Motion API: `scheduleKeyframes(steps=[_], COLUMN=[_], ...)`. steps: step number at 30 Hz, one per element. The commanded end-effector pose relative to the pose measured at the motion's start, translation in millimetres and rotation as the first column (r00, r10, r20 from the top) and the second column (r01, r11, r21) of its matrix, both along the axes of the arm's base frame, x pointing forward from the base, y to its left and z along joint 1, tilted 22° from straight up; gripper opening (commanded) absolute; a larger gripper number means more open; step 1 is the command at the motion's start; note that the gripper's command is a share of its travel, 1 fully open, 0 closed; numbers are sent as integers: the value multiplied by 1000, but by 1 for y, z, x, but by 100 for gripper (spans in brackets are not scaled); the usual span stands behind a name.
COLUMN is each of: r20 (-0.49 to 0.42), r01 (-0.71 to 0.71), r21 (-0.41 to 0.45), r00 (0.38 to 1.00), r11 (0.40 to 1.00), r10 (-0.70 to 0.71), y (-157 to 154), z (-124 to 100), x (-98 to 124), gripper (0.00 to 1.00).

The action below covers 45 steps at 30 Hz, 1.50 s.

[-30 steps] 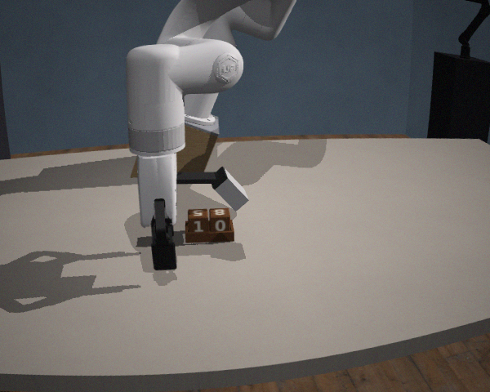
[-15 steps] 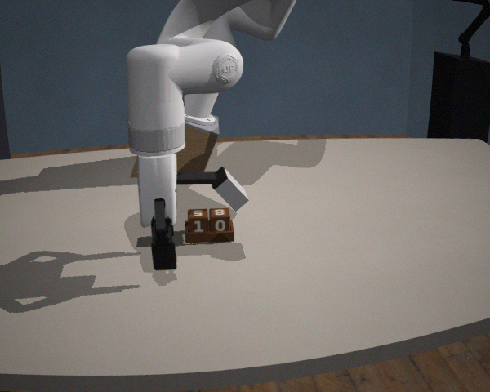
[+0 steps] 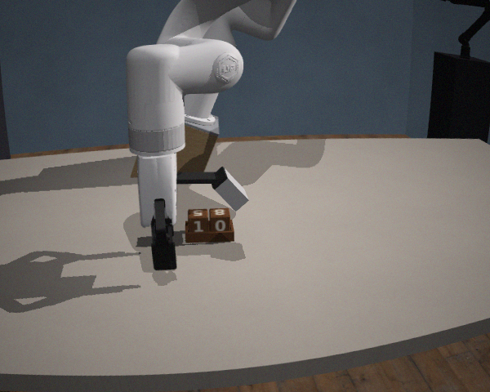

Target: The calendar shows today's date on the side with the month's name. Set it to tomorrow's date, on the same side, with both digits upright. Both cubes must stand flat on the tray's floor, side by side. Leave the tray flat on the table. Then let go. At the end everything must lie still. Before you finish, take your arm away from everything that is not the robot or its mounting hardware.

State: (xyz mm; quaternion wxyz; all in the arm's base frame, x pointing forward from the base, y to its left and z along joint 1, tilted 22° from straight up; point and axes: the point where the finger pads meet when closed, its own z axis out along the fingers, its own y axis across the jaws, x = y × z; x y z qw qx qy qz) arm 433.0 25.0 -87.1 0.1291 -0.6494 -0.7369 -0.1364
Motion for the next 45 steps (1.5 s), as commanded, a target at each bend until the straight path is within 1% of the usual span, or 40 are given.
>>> scheduleKeyframes(steps=[1,31,34,42,45], r20=[3,3,3,3,3], r01=[1,1,1,1,1], r21=[-1,-1,-1,-1,-1], r00=[1000,1000,1000,1000,1000], r11=[1000,1000,1000,1000,1000], r10=[-1,-1,-1,-1,-1], y=[0,-1,-2,-12,-12], z=[1,1,6,29,31], x=[2,2,2,2,2], gripper=[100,100,100,100,100])
